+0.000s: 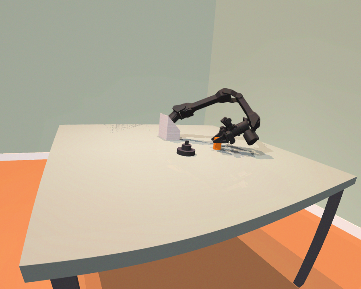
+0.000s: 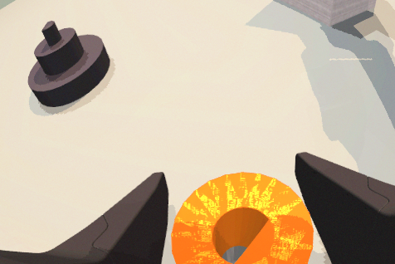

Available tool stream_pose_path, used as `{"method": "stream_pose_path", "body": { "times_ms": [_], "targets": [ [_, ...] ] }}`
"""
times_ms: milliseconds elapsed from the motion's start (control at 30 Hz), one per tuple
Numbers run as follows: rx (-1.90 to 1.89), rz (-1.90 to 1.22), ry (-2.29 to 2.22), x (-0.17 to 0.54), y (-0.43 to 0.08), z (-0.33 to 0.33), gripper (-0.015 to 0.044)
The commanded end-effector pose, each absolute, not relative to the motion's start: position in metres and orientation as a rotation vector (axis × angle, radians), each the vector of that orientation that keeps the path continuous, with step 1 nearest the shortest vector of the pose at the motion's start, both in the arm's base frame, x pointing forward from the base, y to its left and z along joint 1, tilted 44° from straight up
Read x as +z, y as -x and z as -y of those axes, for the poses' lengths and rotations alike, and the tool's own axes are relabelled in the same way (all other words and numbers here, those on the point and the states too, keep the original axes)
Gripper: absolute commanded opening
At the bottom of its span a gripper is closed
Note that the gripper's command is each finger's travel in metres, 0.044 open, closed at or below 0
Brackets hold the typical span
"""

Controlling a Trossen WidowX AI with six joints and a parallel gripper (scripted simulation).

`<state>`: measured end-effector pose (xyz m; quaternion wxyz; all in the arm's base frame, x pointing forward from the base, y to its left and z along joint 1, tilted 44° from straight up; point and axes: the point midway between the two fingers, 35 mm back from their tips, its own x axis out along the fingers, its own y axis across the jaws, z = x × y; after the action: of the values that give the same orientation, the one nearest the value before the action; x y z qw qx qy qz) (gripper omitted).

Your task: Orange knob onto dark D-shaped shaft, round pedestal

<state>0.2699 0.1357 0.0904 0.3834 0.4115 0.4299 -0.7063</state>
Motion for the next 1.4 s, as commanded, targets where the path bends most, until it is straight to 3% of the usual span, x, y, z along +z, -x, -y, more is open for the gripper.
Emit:
{"method": "stream_pose_path", "body": {
  "times_ms": [0,333,567,833,1100,1267,1367],
  "targets": [
    [-1.801,-1.097,-1.049,0.09,-0.27,-0.136,0.026],
    [-1.801,-1.097,-1.049,0.09,-0.27,-0.136,0.026],
    [-1.801,-1.097,-1.049,0.09,-0.27,-0.136,0.044],
    [-1.805,-1.139,-1.091,0.093,-0.269,-0.131,0.044],
    [-1.57,-1.556,-1.708,0.132,-0.268,-0.088,0.044],
    [-1.225,-1.638,-2.064,0.16,-0.268,-0.064,0.044],
    [-1.209,-1.638,-2.076,0.161,-0.268,-0.064,0.044]
  ]
}}
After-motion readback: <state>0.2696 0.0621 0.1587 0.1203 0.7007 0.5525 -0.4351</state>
